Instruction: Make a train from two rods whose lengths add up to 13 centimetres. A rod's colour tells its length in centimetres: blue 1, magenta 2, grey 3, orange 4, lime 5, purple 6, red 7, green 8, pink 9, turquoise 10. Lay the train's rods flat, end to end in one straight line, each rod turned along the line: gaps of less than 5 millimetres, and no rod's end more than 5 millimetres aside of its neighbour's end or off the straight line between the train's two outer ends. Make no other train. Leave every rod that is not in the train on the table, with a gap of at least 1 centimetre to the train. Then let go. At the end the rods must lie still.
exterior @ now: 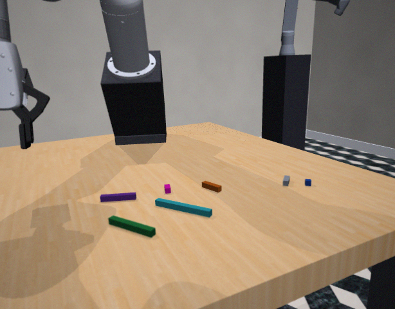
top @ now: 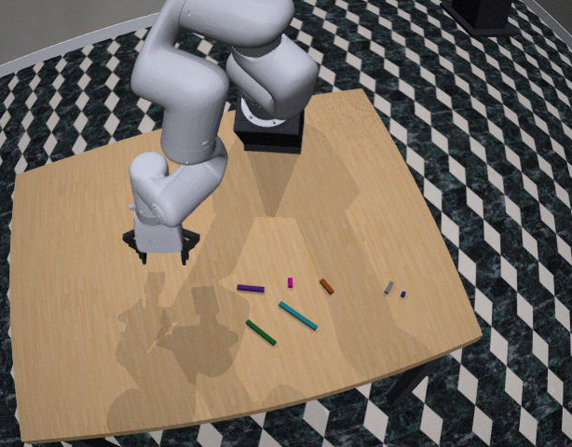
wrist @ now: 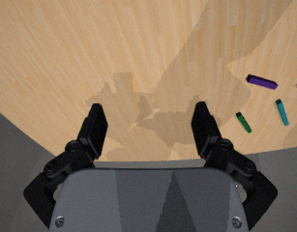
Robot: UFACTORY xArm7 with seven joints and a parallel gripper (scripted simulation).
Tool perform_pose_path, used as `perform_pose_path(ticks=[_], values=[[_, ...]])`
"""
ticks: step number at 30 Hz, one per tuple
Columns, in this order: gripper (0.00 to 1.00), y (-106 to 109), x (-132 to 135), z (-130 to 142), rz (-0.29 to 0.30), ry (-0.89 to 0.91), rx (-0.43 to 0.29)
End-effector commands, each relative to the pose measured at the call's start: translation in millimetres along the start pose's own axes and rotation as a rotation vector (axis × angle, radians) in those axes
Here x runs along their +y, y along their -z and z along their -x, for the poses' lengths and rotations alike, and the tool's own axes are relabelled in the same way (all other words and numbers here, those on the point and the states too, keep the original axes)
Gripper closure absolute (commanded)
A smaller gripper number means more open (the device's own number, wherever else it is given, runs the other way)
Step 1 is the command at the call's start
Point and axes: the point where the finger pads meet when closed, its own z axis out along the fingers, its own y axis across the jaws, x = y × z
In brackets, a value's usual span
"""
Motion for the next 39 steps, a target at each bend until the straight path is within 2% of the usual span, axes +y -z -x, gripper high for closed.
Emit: perform_pose_path(ticks=[1, 8, 9, 20, 21, 34, 35, 39], values=[[0.00, -2.6, 9.0, 10.2, 0.000, 0.016, -0.005], [0.00, -2.6, 9.0, 10.2, 0.000, 0.016, -0.005], [0.00, -7.1, 27.0, 23.7, 0.001, 0.036, -0.006], [0.00, -7.1, 27.0, 23.7, 0.001, 0.036, -0.006], [0.00, -11.0, 46.5, 35.5, 0.003, 0.054, -0.006], [0.00, -11.0, 46.5, 35.5, 0.003, 0.054, -0.006], [0.00, -14.3, 67.0, 45.5, 0.006, 0.072, -0.005], [0.00, -14.3, 67.0, 45.5, 0.006, 0.072, -0.005]])
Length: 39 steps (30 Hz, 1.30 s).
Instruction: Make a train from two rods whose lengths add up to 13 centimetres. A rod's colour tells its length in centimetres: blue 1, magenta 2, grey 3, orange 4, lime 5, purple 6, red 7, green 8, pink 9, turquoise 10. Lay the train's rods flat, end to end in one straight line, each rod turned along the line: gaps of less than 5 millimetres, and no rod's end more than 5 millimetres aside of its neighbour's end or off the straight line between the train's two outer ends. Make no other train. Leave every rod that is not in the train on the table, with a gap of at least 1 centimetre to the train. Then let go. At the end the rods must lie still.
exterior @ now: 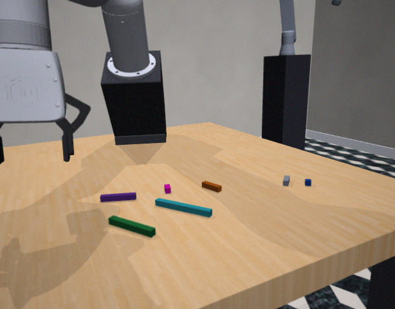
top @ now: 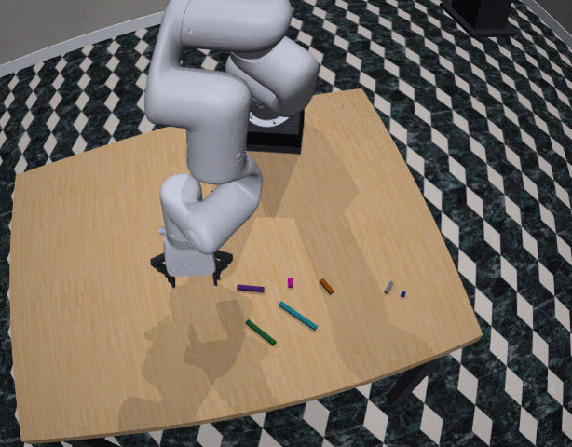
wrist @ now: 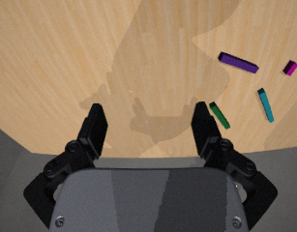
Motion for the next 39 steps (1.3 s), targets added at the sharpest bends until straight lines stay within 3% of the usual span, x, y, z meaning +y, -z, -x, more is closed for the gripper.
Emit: perform_pose_path(ticks=[1, 11, 12, 30, 31, 39], values=[[0.00, 0.0, 0.0, 1.1, -0.009, -0.001, -0.001], [0.00, 0.0, 0.0, 1.1, -0.009, -0.001, -0.001], [0.00, -3.1, 20.4, 10.7, -0.005, 0.015, 0.000], [0.00, -3.1, 20.4, 10.7, -0.005, 0.015, 0.000], [0.00, -5.5, 41.3, 18.3, 0.001, 0.031, 0.002], [0.00, -5.5, 41.3, 18.3, 0.001, 0.031, 0.002]])
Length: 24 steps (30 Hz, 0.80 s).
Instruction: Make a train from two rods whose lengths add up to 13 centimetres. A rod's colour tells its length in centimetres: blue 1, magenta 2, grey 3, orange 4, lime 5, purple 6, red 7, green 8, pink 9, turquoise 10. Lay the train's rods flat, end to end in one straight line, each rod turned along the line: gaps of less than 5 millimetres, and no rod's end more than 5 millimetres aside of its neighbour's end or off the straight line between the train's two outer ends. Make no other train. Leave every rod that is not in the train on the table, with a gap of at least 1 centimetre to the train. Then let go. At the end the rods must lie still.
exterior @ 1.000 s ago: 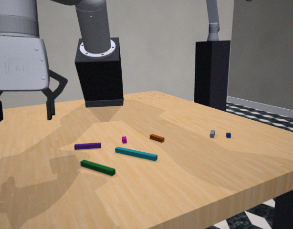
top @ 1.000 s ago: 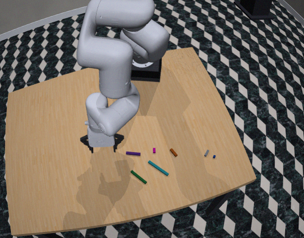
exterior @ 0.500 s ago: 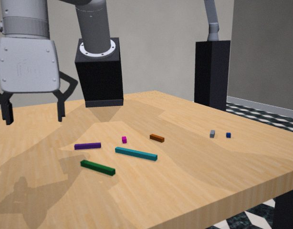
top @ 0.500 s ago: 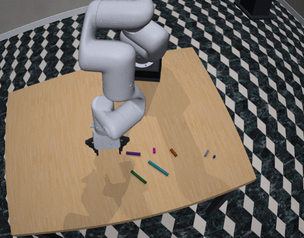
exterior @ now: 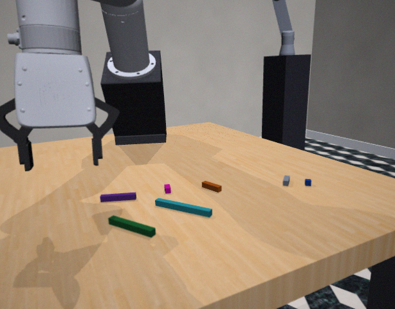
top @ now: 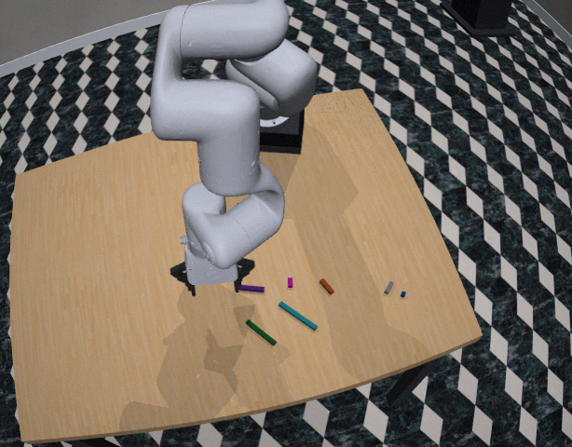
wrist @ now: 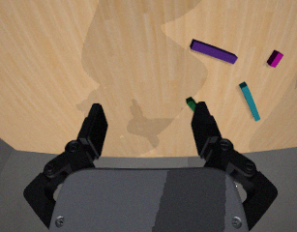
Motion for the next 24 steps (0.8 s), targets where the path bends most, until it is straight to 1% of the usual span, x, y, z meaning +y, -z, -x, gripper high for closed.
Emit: perform_pose_path(ticks=[1, 19, 20, 24], values=[[0.00, 0.1, -0.8, 0.7, -0.009, 0.000, -0.004], [0.00, 0.1, -0.8, 0.7, -0.009, 0.000, -0.004], [0.00, -1.8, 20.0, 7.0, -0.003, 0.014, -0.001], [0.00, -1.8, 20.0, 7.0, -0.003, 0.014, -0.001]])
